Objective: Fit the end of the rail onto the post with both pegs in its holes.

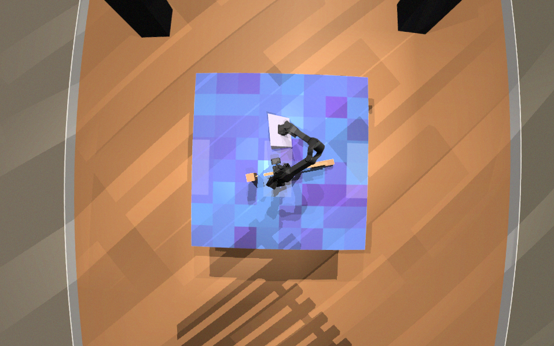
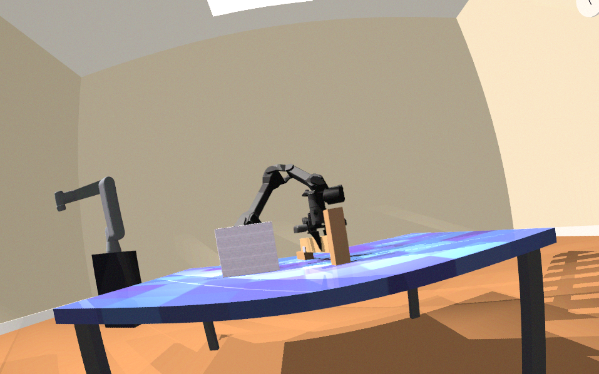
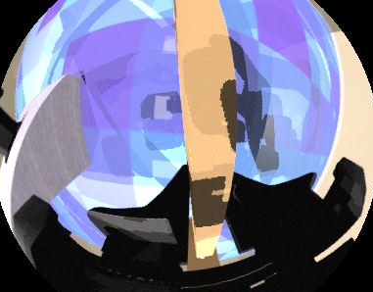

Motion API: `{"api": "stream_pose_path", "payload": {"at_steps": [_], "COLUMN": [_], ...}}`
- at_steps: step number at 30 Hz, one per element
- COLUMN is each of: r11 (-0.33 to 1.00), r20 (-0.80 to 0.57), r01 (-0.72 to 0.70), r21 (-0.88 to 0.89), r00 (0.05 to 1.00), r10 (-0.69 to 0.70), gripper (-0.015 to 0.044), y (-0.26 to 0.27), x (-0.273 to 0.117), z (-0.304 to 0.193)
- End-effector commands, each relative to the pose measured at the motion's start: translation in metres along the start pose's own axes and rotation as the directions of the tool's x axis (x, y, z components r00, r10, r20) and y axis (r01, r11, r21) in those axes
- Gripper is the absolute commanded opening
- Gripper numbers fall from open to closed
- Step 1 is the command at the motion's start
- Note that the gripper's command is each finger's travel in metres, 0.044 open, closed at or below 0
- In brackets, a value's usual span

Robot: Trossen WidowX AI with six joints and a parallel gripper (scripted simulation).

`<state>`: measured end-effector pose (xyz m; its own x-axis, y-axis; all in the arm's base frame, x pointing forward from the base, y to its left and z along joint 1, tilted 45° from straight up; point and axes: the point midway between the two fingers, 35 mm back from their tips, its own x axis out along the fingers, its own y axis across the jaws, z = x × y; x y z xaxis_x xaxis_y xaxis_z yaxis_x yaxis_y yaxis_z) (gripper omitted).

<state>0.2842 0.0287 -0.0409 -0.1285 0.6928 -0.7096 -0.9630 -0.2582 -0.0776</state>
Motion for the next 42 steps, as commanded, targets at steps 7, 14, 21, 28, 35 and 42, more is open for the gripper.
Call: {"api": "stream_pose_path", "payload": {"at_steps": [7,14,21,28,35,42], "r11": [1.000,1.000,1.000,1.000,1.000,1.000], "r20": [-0.004,-0.004,-0.004,-0.004,-0.004,-0.004], "r01": [0.011,0.011,0.011,0.011,0.011,0.011], "r21": [-0.002,-0.002,-0.002,-0.002,-0.002,-0.002], "r00": [1.000,1.000,1.000,1.000,1.000,1.000], "r10": [-0.011,-0.011,-0.011,-0.011,-0.011,-0.011], "gripper": [0.0000,0.0000,0.0000,0.0000,0.0000,0.0000], "y": [-0.0025,-0.0026,-0.0026,-0.0024,-0.0020,-0.0020], "x": [-0.0037,-0.0037,-0.0035,-0.0027,-0.0014,-0.0017], "z": [0.0014,0.0000,-0.0010,0.0008,0.0024,0.0031]}}
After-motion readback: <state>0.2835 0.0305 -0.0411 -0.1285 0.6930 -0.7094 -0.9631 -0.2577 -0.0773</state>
